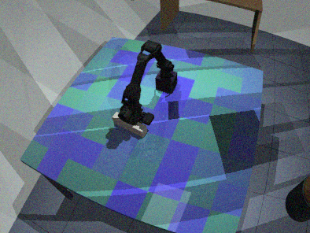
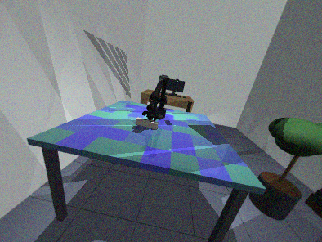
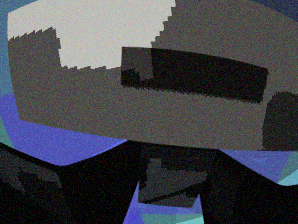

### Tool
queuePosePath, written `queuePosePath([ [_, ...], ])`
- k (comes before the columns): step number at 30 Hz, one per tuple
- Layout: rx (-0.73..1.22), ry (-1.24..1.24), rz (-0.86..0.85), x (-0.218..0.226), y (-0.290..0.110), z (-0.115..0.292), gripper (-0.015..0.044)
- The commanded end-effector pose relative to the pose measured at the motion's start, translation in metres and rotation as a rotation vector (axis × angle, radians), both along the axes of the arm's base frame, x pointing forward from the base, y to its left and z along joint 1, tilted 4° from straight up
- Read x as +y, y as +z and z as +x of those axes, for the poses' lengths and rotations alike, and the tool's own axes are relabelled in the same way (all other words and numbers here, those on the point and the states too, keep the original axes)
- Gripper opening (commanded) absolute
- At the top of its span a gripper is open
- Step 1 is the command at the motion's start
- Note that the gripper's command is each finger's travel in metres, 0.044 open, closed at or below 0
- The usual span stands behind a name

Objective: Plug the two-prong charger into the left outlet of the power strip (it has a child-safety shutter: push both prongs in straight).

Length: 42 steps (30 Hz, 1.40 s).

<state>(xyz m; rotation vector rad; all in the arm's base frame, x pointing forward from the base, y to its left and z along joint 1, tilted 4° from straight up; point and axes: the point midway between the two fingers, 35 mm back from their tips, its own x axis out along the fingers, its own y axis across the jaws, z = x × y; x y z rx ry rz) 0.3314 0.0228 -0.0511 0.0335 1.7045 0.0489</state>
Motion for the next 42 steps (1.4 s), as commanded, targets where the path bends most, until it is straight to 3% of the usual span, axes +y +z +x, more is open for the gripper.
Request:
queuePosePath([
  [1, -0.003, 0.0, 0.0, 0.0, -0.0001, 0.0006, 0.0184],
  [11, -0.003, 0.0, 0.0, 0.0, -0.0001, 0.0005, 0.044],
  [42, -0.027, 0.0, 0.002, 0.0, -0.0001, -0.0062, 0.044],
])
